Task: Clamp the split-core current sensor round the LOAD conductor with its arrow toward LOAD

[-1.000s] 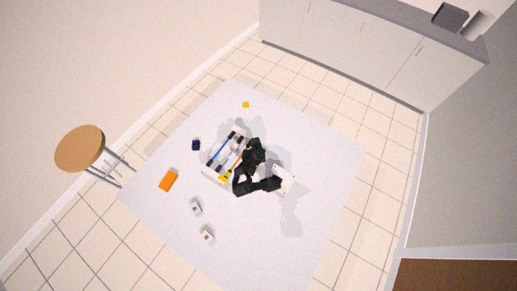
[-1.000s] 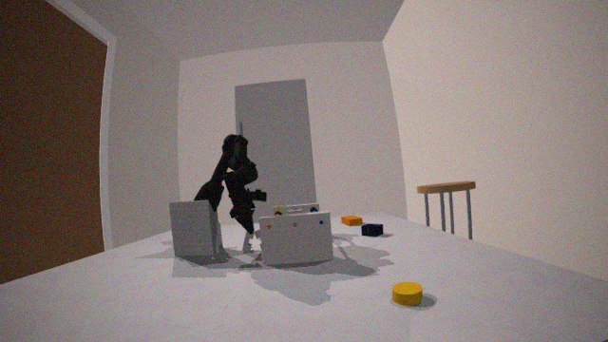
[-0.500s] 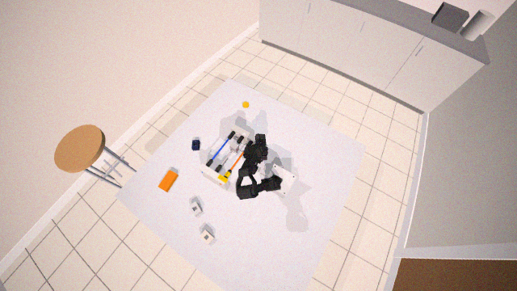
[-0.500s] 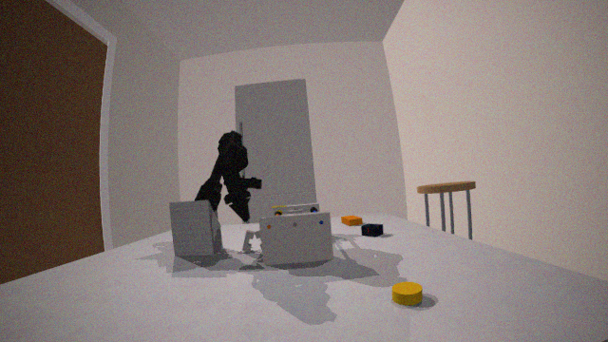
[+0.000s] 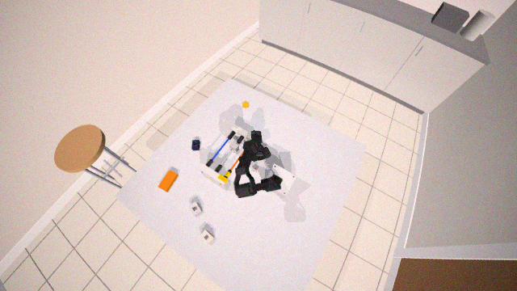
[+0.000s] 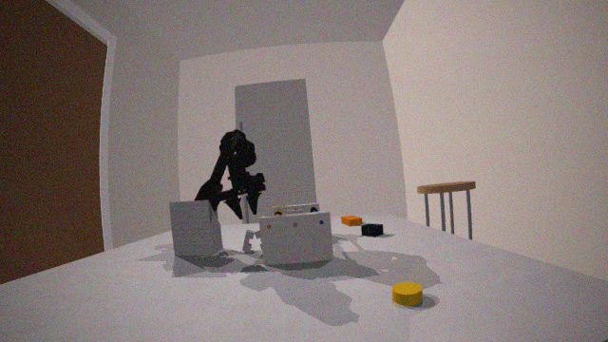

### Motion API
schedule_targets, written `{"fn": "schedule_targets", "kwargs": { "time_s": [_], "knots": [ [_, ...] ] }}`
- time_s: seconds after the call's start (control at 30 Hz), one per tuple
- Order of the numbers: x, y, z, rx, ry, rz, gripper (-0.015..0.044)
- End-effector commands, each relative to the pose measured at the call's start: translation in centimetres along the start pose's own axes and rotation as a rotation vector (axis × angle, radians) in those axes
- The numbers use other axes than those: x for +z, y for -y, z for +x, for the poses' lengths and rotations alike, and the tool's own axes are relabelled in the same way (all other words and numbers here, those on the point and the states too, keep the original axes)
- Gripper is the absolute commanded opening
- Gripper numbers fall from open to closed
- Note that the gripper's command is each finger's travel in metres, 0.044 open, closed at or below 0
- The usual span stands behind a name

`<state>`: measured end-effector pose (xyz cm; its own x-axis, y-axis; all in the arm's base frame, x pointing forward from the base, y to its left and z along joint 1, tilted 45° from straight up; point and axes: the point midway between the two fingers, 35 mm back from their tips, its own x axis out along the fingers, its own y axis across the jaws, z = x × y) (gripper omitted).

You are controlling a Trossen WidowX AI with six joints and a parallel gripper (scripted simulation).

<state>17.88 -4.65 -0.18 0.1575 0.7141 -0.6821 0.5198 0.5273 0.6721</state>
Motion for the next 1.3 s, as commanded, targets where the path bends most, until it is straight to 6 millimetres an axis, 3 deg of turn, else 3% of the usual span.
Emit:
{"fn": "schedule_targets", "kwargs": {
  "time_s": [0.0,0.13,0.2,1.27],
  "knots": [
    [1.0,-0.6,0.0,-0.082,-0.053,0.516,0.0320],
    [1.5,-1.2,0.1,-0.143,-0.062,0.847,0.0320],
    [1.6,-1.3,0.2,-0.154,-0.062,0.903,0.0320],
    [1.2,-0.8,4.7,-0.153,-0.061,0.903,0.0320]
  ]
}}
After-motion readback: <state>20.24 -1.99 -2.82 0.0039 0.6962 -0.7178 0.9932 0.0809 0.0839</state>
